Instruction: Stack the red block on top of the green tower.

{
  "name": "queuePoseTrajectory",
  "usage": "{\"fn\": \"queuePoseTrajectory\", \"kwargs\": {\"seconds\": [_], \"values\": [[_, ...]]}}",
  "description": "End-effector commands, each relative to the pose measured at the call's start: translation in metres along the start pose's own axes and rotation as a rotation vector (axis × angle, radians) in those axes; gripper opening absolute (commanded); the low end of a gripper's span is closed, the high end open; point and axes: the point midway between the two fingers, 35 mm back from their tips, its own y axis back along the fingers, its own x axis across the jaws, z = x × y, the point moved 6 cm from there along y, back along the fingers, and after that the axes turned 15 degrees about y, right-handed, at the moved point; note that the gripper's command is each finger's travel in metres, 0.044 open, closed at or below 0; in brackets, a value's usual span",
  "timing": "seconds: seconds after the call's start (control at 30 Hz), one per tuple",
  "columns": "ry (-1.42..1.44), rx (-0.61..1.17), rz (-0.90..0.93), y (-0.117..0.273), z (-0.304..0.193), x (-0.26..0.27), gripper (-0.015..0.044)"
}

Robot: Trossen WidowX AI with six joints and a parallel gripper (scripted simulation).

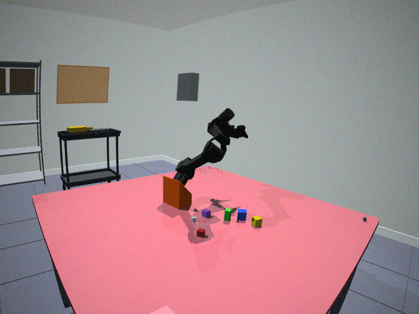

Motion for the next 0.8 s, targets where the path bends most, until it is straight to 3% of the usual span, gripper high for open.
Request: {"fn": "queuePoseTrajectory", "kwargs": {"seconds": [0.0,0.77], "values": [[0.004,0.0,0.001,0.0,0.0,0.0,0.0426],[1.037,-0.064,0.148,-0.042,-0.023,-0.055,0.044]]}}
